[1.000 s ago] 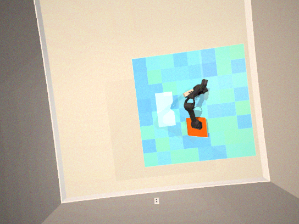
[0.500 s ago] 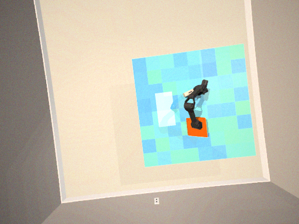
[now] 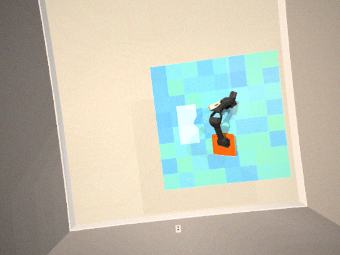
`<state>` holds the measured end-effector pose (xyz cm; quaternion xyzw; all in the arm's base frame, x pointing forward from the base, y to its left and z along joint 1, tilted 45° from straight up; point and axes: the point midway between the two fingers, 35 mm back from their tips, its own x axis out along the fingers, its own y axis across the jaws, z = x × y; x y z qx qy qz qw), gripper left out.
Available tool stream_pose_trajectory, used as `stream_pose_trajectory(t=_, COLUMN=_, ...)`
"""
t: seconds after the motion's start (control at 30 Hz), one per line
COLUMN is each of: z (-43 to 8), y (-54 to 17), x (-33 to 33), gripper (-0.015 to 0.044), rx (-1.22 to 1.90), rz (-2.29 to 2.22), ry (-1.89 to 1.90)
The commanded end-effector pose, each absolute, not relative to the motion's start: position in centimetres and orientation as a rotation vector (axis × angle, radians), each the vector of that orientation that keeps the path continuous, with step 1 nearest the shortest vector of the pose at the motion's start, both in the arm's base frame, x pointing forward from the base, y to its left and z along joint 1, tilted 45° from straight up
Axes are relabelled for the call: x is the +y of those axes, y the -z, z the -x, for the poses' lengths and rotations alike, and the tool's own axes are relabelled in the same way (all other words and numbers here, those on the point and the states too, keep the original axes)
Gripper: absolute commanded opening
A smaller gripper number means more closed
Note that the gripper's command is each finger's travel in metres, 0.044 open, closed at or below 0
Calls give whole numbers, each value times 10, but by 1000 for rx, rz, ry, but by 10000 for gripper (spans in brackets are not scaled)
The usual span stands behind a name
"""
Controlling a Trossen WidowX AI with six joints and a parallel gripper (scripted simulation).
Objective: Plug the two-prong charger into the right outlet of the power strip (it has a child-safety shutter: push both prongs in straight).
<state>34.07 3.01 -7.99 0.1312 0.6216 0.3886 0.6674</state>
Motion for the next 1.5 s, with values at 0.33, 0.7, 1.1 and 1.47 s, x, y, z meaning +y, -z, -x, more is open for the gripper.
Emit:
stream_pose_trajectory(t=0.33, z=-327, y=84, x=25, gripper=440, rx=1399, rz=-297, ry=-879)
stream_pose_trajectory(t=0.7, z=-313, y=88, x=21, gripper=440, rx=1400, rz=-297, ry=-879)
stream_pose_trajectory(t=1.1, z=-298, y=92, x=17, gripper=440, rx=1400, rz=-297, ry=-879)
stream_pose_trajectory(t=1.47, z=-285, y=95, x=15, gripper=440, rx=1401, rz=-297, ry=-879)
